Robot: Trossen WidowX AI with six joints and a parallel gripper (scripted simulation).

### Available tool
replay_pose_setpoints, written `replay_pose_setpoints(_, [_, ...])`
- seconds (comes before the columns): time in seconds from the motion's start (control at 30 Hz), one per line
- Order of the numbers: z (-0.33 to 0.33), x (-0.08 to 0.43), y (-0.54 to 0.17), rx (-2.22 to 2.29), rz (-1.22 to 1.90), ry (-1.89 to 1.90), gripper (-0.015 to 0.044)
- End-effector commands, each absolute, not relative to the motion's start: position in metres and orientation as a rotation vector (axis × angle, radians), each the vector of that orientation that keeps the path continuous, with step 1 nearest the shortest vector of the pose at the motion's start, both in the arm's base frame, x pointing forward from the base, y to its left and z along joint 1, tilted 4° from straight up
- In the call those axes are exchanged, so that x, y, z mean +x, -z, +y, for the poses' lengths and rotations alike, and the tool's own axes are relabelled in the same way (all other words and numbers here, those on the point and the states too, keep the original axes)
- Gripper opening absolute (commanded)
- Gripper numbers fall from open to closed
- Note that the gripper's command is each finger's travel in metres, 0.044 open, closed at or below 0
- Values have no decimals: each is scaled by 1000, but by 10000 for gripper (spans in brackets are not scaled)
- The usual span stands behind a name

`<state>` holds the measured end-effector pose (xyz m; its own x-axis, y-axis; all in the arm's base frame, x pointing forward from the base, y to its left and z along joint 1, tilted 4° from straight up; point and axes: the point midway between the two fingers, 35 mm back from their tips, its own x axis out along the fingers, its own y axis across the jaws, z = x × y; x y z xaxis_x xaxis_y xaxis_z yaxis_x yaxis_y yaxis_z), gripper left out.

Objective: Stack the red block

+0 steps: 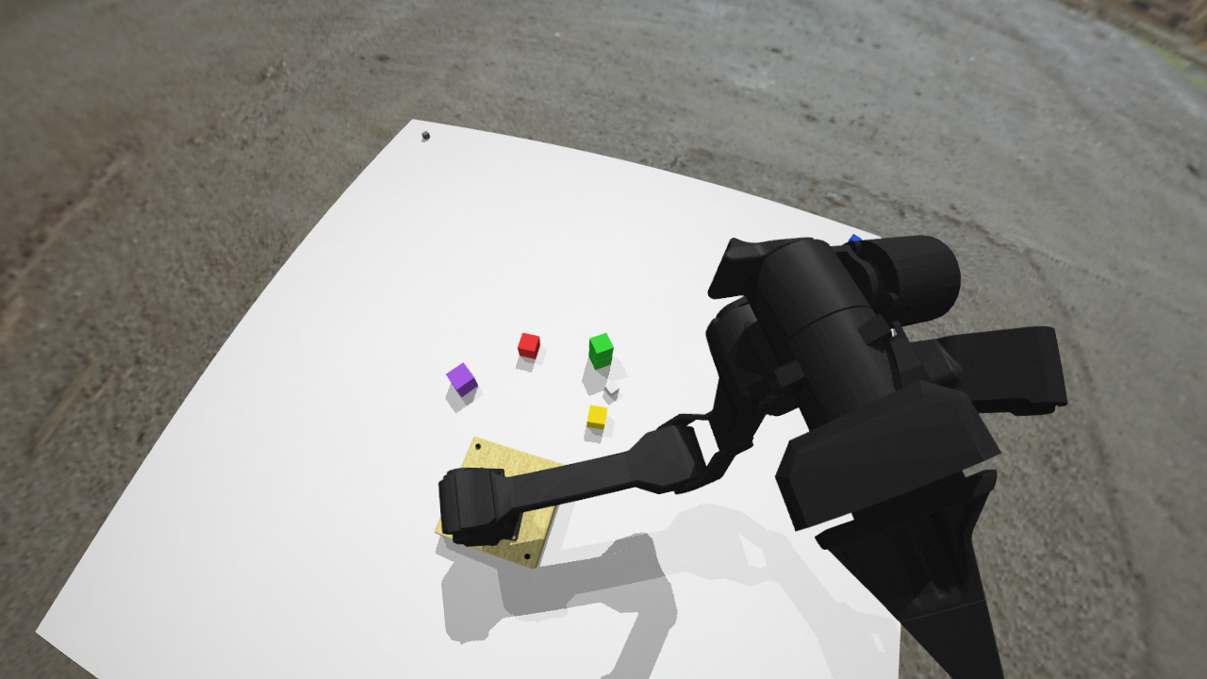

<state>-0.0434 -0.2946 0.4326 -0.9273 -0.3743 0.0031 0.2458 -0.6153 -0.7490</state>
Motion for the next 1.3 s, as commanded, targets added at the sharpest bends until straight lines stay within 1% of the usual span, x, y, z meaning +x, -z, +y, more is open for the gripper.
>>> replay_pose_setpoints(0.0, [-294,-44,-433,-233,1145,2543,426])
replay_pose_setpoints(0.03, [-293,-47,-436,-253,1152,2555,440])
replay_pose_setpoints(0.1, [-289,-59,-447,-323,1171,2604,440])
replay_pose_setpoints(0.3, [-215,-110,-492,-360,971,2892,440])
replay_pose_setpoints(0.37, [-201,-118,-505,-430,985,2961,440])
replay_pose_setpoints(0.5, [-143,-136,-527,-478,864,3158,440])
replay_pose_setpoints(0.63, [-77,-142,-540,-520,717,3364,440])
replay_pose_setpoints(0.73, [-50,-136,-545,-619,723,3453,440])
replay_pose_setpoints(0.93, [49,-115,-545,-678,461,3773,440])
replay_pose_setpoints(1.1, [122,-78,-531,-730,193,4028,440])
replay_pose_setpoints(1.27, [181,-27,-507,-783,-149,4260,440])
